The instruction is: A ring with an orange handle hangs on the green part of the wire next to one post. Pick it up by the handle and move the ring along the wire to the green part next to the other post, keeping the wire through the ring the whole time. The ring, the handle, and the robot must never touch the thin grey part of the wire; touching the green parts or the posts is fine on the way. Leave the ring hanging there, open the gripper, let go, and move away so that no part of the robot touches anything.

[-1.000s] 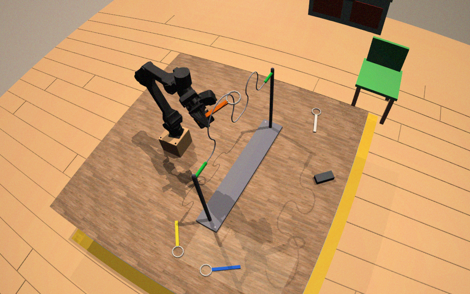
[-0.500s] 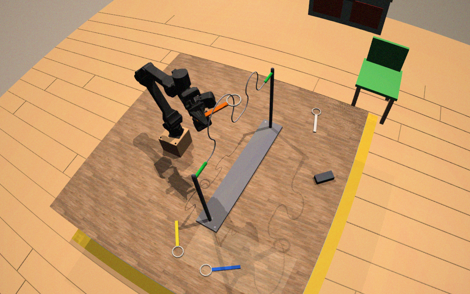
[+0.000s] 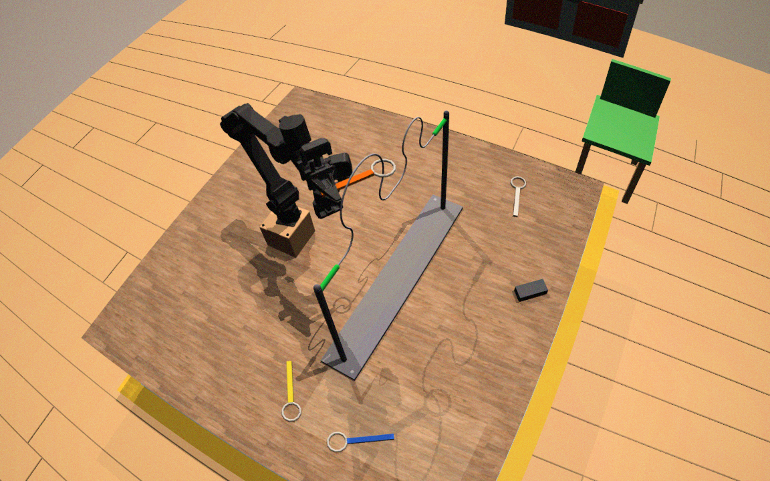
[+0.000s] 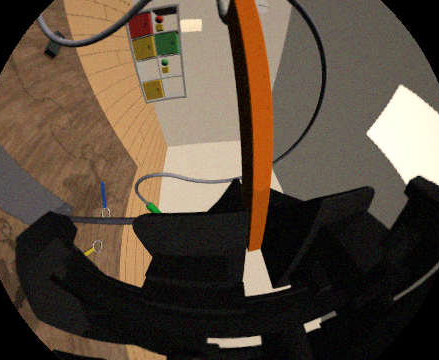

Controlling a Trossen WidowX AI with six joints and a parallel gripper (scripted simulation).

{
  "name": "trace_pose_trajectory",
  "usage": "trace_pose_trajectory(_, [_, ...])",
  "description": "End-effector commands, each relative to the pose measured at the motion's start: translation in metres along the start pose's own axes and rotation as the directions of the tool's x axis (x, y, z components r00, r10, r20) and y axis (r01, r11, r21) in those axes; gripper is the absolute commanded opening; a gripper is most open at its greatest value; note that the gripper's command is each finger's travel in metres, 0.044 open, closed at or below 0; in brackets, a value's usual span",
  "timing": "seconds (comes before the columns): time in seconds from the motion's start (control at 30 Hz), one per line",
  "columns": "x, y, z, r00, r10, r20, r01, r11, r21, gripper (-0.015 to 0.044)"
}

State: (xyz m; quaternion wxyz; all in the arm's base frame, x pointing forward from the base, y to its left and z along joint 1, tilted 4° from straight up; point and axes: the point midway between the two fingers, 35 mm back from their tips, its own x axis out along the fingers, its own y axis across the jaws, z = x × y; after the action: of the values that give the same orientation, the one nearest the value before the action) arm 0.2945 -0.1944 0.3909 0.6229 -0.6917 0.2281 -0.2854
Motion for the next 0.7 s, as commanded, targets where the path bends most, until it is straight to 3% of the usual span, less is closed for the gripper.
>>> trace_pose_trajectory(0.0, [-0.0003,-0.0019,0.0003,1.0,-0.028,0.009,0.028,0.998,-0.048,-0.015])
trace_pose_trajectory(0.67, [0.0,-0.0087,0.0014,0.989,-0.14,0.052,0.149,0.957,-0.251,-0.015])
